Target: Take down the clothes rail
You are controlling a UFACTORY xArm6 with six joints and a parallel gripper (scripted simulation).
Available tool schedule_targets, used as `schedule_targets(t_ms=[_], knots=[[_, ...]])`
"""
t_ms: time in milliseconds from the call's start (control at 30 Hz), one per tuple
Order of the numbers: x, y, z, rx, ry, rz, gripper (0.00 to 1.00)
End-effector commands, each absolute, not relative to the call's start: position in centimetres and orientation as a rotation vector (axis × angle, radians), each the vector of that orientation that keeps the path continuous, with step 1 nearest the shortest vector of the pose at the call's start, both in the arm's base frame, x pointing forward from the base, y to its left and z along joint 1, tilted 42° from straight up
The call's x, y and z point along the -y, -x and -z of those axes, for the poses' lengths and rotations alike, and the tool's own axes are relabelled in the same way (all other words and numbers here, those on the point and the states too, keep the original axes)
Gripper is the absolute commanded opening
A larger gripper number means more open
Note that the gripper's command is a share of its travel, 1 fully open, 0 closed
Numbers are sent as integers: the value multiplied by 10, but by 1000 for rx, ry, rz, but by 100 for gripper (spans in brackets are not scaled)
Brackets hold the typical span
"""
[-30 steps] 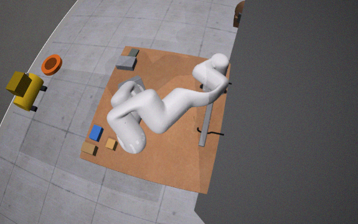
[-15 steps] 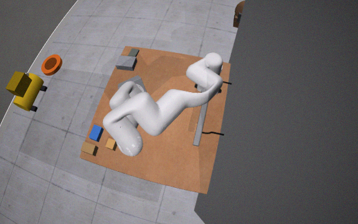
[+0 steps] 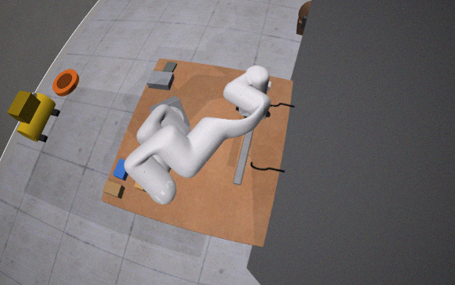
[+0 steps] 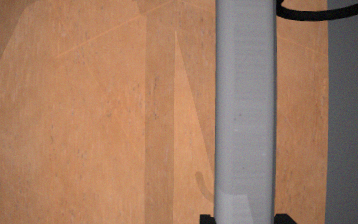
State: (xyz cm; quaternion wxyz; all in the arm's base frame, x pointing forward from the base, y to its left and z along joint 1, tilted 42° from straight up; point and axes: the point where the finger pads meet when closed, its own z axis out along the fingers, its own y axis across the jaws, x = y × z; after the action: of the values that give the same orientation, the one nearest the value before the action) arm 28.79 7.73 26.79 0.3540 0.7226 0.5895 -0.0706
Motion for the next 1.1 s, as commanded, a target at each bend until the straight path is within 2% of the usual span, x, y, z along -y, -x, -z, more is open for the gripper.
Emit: schedule_targets(t_ms=[0, 500, 1067], knots=[[-78, -271, -263, -1524, -1869, 177, 0], [-75, -231, -247, -1524, -1869, 178, 0], [-74, -230, -246, -1524, -1869, 178, 0]])
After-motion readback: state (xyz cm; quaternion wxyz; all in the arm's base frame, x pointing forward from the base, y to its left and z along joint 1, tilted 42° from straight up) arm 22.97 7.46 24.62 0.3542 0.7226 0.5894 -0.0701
